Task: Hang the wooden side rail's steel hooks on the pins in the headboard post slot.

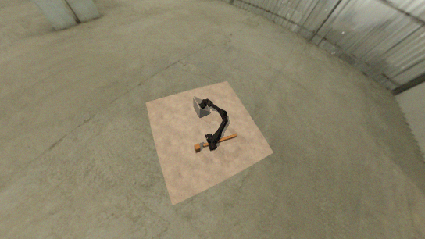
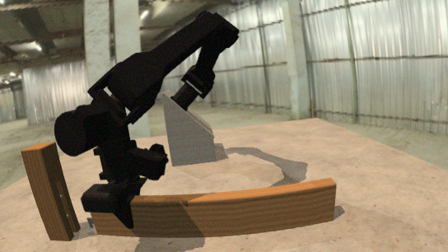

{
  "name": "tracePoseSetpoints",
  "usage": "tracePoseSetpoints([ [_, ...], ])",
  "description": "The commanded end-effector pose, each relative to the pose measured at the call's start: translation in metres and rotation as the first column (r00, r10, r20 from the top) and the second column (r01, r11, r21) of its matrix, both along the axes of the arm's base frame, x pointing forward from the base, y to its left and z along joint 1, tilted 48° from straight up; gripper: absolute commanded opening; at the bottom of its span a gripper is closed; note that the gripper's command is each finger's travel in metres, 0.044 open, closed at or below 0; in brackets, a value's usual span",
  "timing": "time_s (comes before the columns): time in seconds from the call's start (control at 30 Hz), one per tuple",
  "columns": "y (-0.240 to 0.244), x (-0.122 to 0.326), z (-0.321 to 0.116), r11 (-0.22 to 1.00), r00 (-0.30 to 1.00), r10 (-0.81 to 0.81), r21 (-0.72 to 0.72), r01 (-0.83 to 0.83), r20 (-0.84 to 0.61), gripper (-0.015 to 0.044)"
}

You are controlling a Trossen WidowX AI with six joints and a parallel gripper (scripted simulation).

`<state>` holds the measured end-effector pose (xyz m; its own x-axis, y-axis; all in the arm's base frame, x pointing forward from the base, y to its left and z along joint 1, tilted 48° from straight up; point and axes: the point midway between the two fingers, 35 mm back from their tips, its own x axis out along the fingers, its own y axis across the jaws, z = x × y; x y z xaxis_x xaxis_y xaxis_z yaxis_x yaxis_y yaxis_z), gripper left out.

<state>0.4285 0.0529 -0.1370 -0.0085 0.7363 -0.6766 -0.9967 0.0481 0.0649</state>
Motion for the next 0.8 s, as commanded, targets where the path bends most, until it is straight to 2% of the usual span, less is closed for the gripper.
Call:
tracePoseSetpoints([
  [0.0, 0.0005, -0.0004, -0.0002, 1.000, 1.000, -0.003, 0.003, 0.003, -0.003, 0.0079],
  [0.07, 0.0005, -0.0004, -0.0002, 1.000, 1.000, -0.003, 0.003, 0.003, -0.003, 0.0065],
  [0.17, 0.0005, -0.0004, -0.0002, 1.000, 1.000, -0.003, 0.003, 0.003, -0.003, 0.0000],
  [0.77, 0.0002, -0.0005, 0.0001, 1.000, 1.000, 0.014, 0.002, -0.014, 0.015, 0.0000],
])
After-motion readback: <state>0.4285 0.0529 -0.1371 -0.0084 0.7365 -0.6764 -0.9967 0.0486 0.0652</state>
